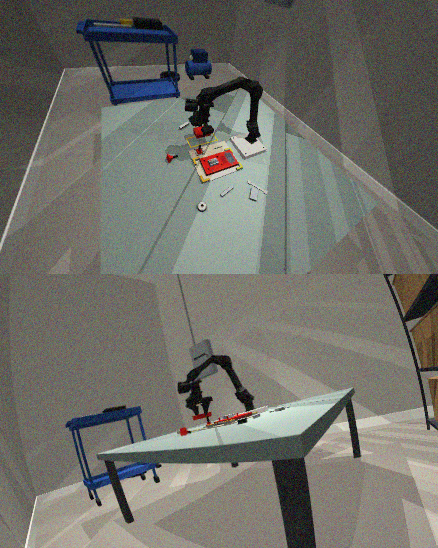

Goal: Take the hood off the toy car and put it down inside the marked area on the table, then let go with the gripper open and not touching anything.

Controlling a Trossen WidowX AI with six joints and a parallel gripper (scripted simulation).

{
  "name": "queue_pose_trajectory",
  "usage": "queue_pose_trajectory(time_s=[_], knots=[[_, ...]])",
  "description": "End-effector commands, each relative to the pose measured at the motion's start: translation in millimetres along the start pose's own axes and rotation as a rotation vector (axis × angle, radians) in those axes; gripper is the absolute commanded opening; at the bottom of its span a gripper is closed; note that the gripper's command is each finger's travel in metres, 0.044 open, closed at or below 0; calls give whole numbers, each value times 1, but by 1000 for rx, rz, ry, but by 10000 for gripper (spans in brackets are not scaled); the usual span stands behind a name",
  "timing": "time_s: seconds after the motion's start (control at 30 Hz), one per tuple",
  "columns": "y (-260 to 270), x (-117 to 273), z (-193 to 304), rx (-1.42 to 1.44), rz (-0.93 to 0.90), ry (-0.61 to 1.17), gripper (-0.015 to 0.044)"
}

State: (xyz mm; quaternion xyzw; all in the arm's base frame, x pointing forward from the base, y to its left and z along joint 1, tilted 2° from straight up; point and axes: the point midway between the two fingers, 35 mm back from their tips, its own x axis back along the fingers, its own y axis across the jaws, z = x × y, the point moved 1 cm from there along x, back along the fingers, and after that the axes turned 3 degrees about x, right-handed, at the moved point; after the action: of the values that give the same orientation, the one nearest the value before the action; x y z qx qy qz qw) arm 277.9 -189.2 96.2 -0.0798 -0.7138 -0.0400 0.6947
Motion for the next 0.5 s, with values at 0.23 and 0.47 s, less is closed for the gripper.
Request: queue_pose_trajectory(time_s=[0.23, 0.47], knots=[[1, -8, 2, 3, -5, 6, 0], [1, -12, 2, 3, -5, 6, 0]])
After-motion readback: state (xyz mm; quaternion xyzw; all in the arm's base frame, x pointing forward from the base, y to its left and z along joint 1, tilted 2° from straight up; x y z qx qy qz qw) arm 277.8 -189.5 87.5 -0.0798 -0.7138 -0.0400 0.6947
